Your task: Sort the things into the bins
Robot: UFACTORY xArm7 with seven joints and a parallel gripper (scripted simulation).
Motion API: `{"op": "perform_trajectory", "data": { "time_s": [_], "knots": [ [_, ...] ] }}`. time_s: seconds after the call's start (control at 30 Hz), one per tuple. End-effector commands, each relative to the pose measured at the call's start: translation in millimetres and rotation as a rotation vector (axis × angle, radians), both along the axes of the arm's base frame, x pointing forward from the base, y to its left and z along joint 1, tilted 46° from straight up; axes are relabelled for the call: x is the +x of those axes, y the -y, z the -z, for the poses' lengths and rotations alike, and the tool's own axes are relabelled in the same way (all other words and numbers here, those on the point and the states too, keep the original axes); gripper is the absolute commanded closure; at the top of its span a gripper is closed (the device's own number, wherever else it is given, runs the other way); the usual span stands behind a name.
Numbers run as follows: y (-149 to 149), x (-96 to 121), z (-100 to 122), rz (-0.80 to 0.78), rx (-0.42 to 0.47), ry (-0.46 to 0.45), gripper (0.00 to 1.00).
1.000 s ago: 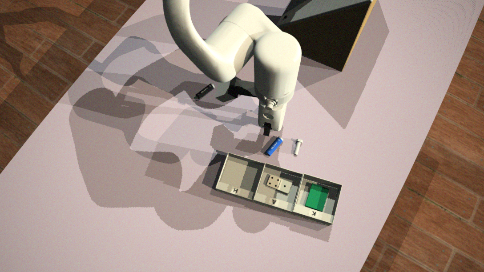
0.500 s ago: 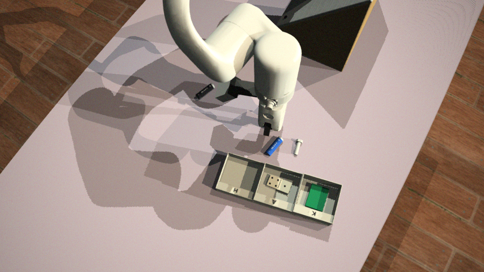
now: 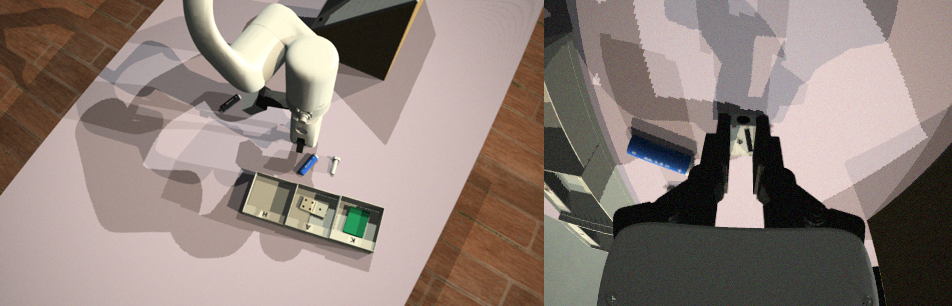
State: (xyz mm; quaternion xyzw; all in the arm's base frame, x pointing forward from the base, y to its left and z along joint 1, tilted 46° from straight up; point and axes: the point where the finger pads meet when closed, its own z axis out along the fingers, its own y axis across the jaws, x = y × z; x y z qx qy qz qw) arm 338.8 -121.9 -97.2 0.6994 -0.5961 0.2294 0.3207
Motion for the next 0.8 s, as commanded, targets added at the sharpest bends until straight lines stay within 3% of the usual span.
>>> {"op": "perform_trajectory", "data": {
  "time_s": [0.0, 0.63, 0.77],
  "knots": [
    [-4.0, 1.4, -2.5, -0.003, 0.002, 0.002, 1.0],
    [-44.9, 4.9, -41.7, -0.003, 0.002, 0.002, 1.0],
    [-44.9, 4.9, -41.7, -0.003, 0.002, 0.002, 1.0]
  ]
}}
